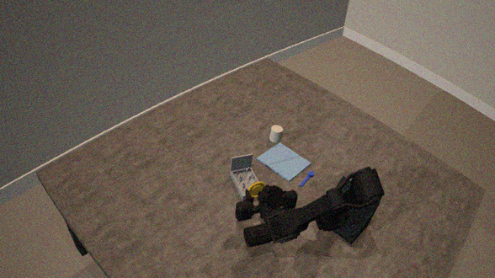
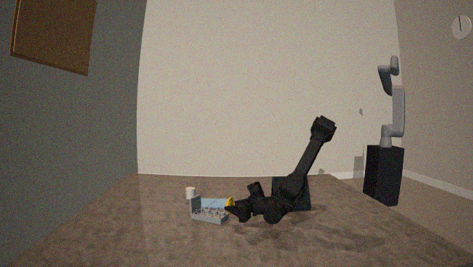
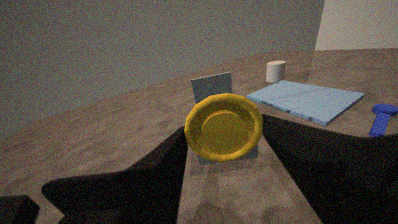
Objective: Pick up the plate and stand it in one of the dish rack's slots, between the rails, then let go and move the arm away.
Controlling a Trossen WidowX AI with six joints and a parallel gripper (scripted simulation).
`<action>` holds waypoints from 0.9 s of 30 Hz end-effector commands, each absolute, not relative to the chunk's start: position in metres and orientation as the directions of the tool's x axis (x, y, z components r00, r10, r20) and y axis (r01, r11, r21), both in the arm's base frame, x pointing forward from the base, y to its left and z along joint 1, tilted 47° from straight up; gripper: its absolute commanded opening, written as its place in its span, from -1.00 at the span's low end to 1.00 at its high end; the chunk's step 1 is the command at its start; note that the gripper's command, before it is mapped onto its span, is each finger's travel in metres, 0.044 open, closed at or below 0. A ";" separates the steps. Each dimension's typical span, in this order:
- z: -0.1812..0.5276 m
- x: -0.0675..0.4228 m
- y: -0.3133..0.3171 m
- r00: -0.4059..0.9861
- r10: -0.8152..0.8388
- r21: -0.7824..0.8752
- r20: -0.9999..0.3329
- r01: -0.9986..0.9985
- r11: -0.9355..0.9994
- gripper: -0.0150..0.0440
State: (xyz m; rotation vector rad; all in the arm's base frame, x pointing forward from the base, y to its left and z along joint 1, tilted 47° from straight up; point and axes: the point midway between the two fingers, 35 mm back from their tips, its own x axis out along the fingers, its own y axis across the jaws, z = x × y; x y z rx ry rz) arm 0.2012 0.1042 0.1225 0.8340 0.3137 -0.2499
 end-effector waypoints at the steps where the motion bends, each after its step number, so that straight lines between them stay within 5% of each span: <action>1: 0.117 0.208 0.103 0.922 -0.096 0.673 -0.375 0.341 0.656 -0.49; 27: 0.109 0.237 0.099 0.929 -0.092 0.699 -0.358 0.333 0.634 -0.49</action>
